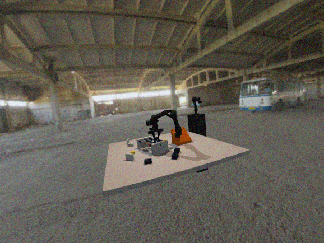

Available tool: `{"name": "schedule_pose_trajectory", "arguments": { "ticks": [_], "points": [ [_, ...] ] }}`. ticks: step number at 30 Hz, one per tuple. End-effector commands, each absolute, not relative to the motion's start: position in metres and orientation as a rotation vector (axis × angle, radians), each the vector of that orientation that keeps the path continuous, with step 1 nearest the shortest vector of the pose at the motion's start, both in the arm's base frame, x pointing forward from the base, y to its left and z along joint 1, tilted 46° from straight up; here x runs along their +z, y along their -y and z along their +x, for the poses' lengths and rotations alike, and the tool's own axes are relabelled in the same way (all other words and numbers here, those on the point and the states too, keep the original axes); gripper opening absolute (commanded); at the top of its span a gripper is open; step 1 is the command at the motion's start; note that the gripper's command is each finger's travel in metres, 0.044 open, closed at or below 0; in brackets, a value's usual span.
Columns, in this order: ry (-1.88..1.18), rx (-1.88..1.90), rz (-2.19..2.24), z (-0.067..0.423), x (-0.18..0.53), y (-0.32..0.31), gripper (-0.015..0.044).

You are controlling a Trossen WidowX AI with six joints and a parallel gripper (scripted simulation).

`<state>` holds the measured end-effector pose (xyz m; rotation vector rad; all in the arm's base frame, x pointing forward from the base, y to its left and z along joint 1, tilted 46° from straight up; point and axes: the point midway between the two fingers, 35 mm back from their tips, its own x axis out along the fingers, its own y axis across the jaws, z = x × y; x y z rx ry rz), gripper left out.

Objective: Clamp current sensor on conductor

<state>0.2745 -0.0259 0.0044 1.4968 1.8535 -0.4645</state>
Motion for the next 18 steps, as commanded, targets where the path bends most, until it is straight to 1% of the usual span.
{"name": "schedule_pose_trajectory", "arguments": {
  "ticks": [1, 4, 18],
  "points": [
    [-1.852, -0.464, 1.498, 0.2744, 0.0048, 0.0267, 0.0],
    [-1.852, -0.464, 1.498, 0.2744, 0.0048, 0.0267, 0.0],
    [-1.852, -0.464, 1.498, 0.2744, 0.0048, 0.0267, 0.0367]
  ]
}}
